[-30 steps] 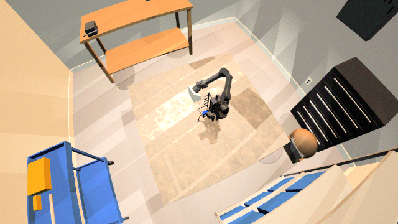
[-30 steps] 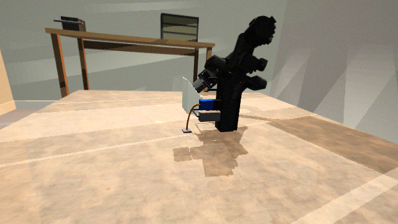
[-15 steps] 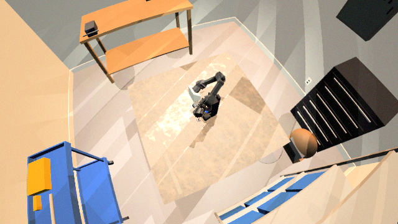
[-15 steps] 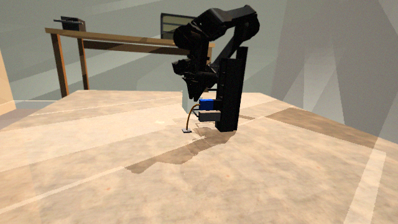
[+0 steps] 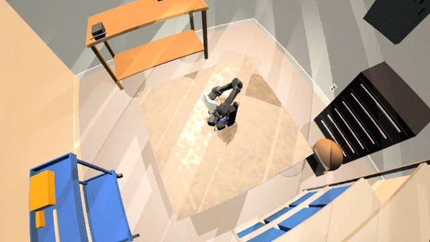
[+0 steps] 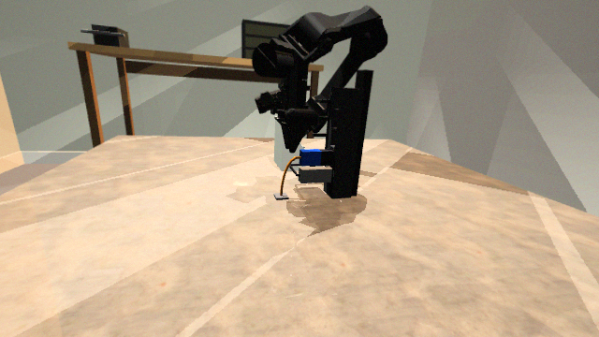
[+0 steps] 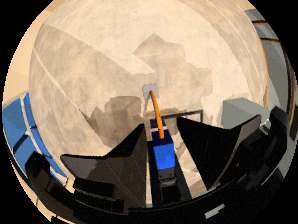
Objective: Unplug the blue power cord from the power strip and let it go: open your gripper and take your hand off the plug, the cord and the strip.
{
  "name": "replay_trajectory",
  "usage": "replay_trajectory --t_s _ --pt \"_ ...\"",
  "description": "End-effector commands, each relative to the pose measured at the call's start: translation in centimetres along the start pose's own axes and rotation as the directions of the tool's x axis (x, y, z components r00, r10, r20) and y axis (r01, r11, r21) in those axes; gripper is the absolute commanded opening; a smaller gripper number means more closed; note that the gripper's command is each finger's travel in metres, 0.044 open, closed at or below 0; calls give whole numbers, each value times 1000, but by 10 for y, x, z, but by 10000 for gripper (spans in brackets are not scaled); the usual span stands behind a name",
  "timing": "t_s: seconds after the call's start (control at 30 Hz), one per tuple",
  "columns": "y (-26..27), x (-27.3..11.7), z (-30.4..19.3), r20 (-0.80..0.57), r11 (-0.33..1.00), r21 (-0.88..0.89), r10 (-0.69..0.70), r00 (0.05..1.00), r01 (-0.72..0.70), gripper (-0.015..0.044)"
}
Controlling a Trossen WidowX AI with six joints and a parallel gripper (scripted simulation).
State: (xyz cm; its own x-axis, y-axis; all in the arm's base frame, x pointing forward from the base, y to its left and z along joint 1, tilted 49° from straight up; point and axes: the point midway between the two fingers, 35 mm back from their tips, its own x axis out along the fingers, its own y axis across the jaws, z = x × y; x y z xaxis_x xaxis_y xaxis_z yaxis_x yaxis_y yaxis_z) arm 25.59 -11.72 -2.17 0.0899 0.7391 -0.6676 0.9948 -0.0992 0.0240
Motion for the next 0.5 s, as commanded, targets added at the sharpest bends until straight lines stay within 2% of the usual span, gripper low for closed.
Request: replay_trajectory --t_s 0.0,0.47 --pt "0 0 -5 -5 1000 7 2 1000 -2 160" --pt "0 0 -28 -7 1000 8 1 1000 -1 160"
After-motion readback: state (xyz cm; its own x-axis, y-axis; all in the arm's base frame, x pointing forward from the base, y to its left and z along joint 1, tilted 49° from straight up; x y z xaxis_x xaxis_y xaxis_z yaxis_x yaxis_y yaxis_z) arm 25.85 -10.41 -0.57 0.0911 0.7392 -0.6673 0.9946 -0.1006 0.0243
